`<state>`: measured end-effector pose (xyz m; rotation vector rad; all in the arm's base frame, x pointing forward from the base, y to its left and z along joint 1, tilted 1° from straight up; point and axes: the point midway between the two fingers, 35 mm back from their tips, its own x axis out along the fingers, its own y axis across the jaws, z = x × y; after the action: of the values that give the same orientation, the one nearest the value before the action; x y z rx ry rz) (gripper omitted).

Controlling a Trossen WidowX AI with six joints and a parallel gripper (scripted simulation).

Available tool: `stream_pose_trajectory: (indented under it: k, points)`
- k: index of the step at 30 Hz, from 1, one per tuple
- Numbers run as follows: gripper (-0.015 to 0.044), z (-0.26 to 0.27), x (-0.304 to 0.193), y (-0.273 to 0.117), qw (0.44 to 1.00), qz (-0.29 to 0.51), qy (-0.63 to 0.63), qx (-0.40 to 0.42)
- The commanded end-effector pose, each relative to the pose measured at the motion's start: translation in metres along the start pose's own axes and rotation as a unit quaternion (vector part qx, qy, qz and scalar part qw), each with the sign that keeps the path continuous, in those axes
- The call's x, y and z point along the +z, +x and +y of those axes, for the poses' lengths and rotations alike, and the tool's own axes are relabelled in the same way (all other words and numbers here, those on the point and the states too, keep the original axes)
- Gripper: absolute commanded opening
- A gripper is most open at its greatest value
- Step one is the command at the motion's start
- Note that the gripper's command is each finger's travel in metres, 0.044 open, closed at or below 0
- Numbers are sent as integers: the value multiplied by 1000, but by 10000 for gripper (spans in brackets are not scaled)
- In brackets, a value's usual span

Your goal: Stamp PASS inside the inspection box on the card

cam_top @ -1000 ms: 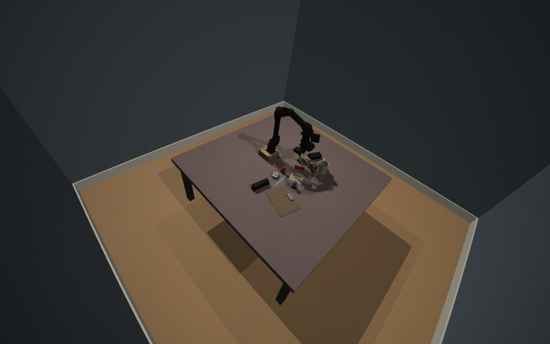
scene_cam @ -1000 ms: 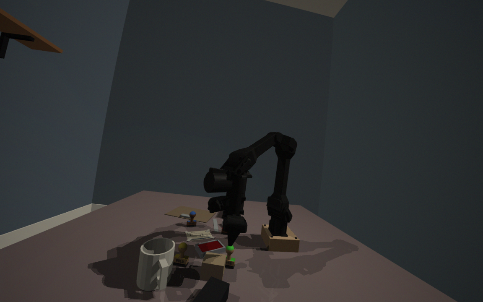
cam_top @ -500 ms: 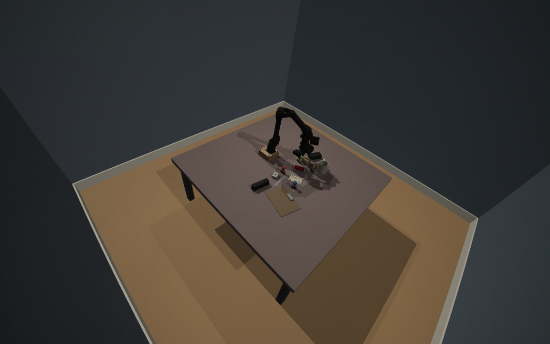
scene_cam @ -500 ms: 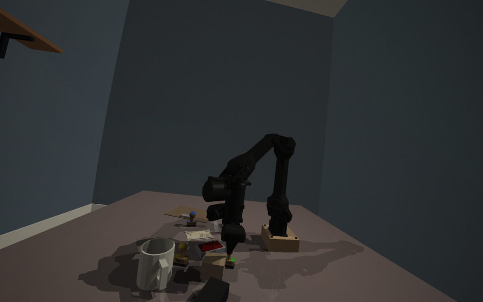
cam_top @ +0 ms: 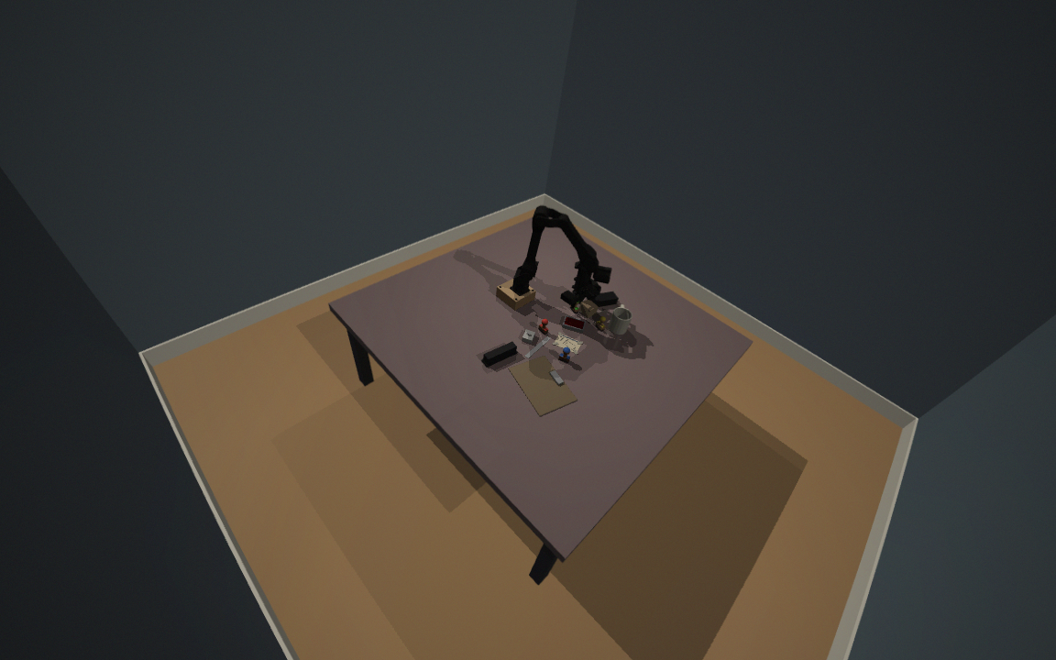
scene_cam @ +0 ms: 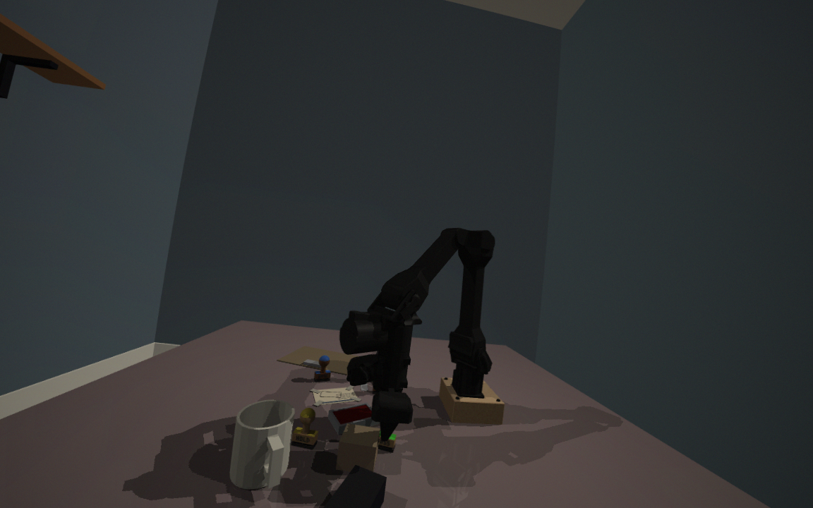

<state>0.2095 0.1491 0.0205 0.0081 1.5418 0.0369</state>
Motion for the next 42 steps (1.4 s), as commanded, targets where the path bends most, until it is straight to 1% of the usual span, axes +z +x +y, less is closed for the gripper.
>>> stream_pose_trajectory:
  k: [1,6,10,19,21,42]
  points:
    - [213,-1,-3,7,1000,4,-2,0]
    - [213,-1,-3,7,1000,4,-2,0]
    - [108,-1,-1,5,1000,2,0,-1]
    - [48,-1,-1,5,1000,2,0,-1]
    - [0,-1,-1,5,1000,2,0,-1]
    - [0,0,0,-5,1000,2,0,-1]
